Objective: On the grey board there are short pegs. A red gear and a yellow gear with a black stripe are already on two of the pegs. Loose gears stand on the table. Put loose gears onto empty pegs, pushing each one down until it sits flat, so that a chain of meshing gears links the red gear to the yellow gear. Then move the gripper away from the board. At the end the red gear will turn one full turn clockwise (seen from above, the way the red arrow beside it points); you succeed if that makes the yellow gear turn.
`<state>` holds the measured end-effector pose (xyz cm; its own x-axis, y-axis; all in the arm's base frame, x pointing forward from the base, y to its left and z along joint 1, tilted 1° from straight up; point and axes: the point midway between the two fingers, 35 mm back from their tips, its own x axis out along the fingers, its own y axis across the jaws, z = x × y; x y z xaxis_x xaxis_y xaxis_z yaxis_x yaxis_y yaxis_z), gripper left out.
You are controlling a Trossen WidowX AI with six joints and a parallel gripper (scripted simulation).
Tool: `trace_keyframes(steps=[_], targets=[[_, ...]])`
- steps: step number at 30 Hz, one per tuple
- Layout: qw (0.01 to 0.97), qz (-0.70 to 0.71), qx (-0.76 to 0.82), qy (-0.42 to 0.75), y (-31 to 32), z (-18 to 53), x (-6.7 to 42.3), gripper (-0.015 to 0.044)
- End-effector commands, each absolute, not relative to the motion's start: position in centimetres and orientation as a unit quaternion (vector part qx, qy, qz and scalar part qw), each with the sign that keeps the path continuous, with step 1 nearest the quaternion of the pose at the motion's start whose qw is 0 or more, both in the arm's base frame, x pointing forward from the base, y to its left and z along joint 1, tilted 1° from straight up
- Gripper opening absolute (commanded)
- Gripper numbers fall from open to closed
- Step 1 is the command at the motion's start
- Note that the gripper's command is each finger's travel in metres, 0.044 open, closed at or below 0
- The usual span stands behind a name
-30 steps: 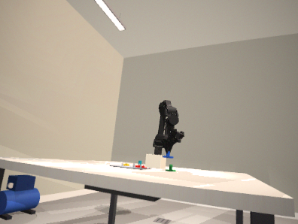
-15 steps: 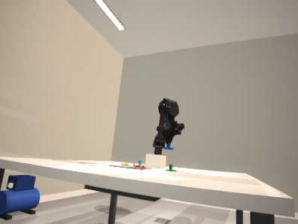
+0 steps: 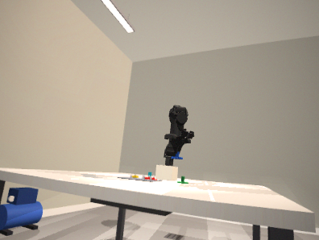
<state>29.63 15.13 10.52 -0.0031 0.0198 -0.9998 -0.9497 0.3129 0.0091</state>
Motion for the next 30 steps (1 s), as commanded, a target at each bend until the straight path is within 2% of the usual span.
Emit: trace_keyframes(steps=[1, 30], targets=[[0.580, 0.421, -0.409, 0.565, 14.0, 10.5, 29.9, 0.0000], [0.579, 0.419, -0.411, 0.566, 6.8, 8.0, 30.6, 0.0000]])
